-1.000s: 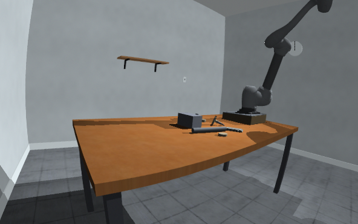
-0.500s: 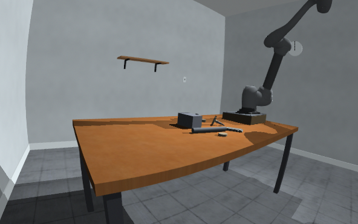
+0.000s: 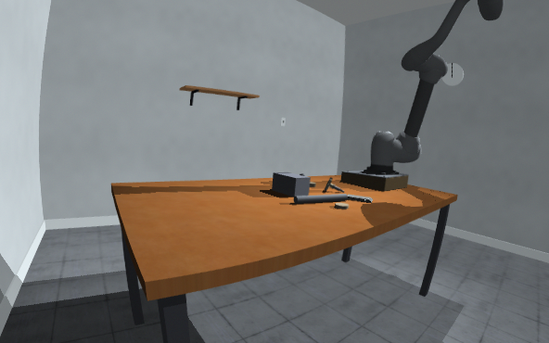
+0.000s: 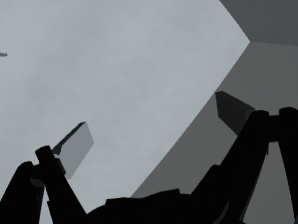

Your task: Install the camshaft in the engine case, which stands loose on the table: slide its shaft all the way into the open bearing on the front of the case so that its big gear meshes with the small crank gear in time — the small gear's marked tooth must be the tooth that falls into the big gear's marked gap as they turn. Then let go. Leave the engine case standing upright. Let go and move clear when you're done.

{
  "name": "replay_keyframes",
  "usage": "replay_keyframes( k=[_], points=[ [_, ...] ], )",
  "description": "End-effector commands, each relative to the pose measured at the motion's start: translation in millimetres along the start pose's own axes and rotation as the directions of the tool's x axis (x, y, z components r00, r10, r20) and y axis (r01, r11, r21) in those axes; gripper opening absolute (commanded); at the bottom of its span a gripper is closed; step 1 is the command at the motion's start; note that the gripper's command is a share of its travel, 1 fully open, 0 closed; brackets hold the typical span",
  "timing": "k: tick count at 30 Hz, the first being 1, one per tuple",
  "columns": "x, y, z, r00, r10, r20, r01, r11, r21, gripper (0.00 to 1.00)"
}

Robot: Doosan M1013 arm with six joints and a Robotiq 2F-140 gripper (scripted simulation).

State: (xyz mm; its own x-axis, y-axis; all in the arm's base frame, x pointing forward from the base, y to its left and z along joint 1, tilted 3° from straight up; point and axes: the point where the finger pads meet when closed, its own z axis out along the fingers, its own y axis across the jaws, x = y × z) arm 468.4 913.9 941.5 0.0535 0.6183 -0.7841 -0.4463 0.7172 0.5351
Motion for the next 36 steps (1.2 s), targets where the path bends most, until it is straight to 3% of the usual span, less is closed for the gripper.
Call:
replay_keyframes(
  k=[1, 3, 4, 6, 7, 8, 10, 11, 13, 14, 17, 18, 20, 21, 23, 24, 25, 26, 27, 28, 31, 32, 34, 35, 36],
  points=[
    [27, -65, 17, 0.991, -0.124, -0.057, 0.130, 0.986, 0.108, 1.00],
    [40, -95, 26, 0.991, -0.124, -0.057, 0.130, 0.986, 0.108, 1.00],
    [46, -111, 28, 0.972, -0.210, -0.107, 0.225, 0.960, 0.165, 1.00],
    [46, -111, 28, 0.972, -0.210, -0.107, 0.225, 0.960, 0.165, 1.00],
    [61, -150, 37, 0.972, -0.210, -0.107, 0.225, 0.960, 0.165, 1.00],
    [64, -161, 37, 0.942, -0.291, -0.169, 0.323, 0.922, 0.215, 1.00],
    [74, -192, 42, 0.942, -0.291, -0.169, 0.323, 0.922, 0.215, 1.00],
    [79, -209, 43, 0.900, -0.363, -0.242, 0.420, 0.871, 0.256, 1.00],
    [90, -240, 46, 0.900, -0.363, -0.242, 0.420, 0.871, 0.256, 1.00],
    [94, -257, 45, 0.846, -0.425, -0.323, 0.515, 0.809, 0.284, 1.00],
    [108, -304, 48, 0.846, -0.425, -0.323, 0.515, 0.809, 0.284, 1.00],
    [112, -322, 45, 0.780, -0.473, -0.410, 0.605, 0.738, 0.299, 1.00],
    [121, -354, 45, 0.780, -0.473, -0.410, 0.605, 0.738, 0.299, 1.00],
    [125, -371, 41, 0.704, -0.505, -0.500, 0.687, 0.662, 0.299, 1.00],
    [125, -371, 41, 0.704, -0.505, -0.500, 0.687, 0.662, 0.299, 1.00],
    [134, -412, 38, 0.704, -0.505, -0.500, 0.687, 0.662, 0.299, 1.00],
    [136, -420, 37, 0.704, -0.505, -0.500, 0.687, 0.662, 0.299, 1.00],
    [138, -438, 32, 0.618, -0.520, -0.590, 0.761, 0.583, 0.283, 1.00],
    [142, -455, 29, 0.618, -0.520, -0.590, 0.761, 0.583, 0.283, 1.00],
    [145, -472, 23, 0.524, -0.519, -0.675, 0.825, 0.507, 0.251, 1.00],
    [154, -518, 14, 0.524, -0.519, -0.675, 0.825, 0.507, 0.251, 1.00],
    [156, -535, 6, 0.425, -0.502, -0.754, 0.877, 0.435, 0.205, 1.00],
    [161, -566, -2, 0.425, -0.502, -0.754, 0.877, 0.435, 0.205, 1.00],
    [163, -582, -11, 0.322, -0.470, -0.821, 0.917, 0.371, 0.147, 1.00],
    [166, -598, -16, 0.322, -0.470, -0.821, 0.917, 0.371, 0.147, 1.00]
  ],
)
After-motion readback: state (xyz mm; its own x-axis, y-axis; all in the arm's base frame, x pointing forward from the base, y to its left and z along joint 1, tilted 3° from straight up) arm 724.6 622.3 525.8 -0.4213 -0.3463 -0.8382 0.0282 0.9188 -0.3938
